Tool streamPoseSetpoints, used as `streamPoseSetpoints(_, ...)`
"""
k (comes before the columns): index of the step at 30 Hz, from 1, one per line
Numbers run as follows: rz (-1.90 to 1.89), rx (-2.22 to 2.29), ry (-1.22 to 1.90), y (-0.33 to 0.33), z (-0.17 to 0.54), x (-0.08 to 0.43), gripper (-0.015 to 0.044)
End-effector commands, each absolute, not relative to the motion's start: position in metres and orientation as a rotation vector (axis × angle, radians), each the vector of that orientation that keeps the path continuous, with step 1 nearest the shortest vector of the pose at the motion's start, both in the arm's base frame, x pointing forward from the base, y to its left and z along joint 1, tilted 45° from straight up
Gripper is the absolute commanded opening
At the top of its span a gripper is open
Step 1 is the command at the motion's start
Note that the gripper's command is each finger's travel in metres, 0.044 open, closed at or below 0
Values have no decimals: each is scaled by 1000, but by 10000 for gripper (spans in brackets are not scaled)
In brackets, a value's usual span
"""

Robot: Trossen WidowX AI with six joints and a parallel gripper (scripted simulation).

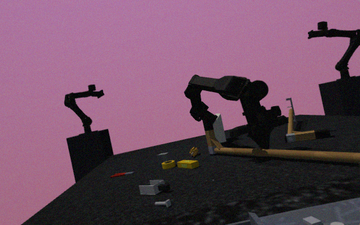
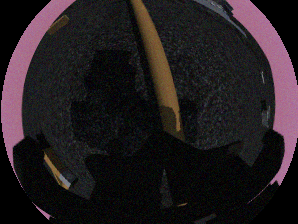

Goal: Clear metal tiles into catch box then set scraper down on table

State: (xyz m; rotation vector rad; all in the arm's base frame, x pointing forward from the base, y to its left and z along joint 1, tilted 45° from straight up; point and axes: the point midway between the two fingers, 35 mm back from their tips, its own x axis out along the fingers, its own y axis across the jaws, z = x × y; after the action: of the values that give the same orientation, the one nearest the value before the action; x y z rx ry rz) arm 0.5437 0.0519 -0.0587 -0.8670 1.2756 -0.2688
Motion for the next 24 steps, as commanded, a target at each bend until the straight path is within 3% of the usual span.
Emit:
streamPoseSetpoints(1, -275, -866, 1280, 45, -57, 547, 0)
streamPoseSetpoints(24, -276, -868, 1279, 31, -43, 558, 0)
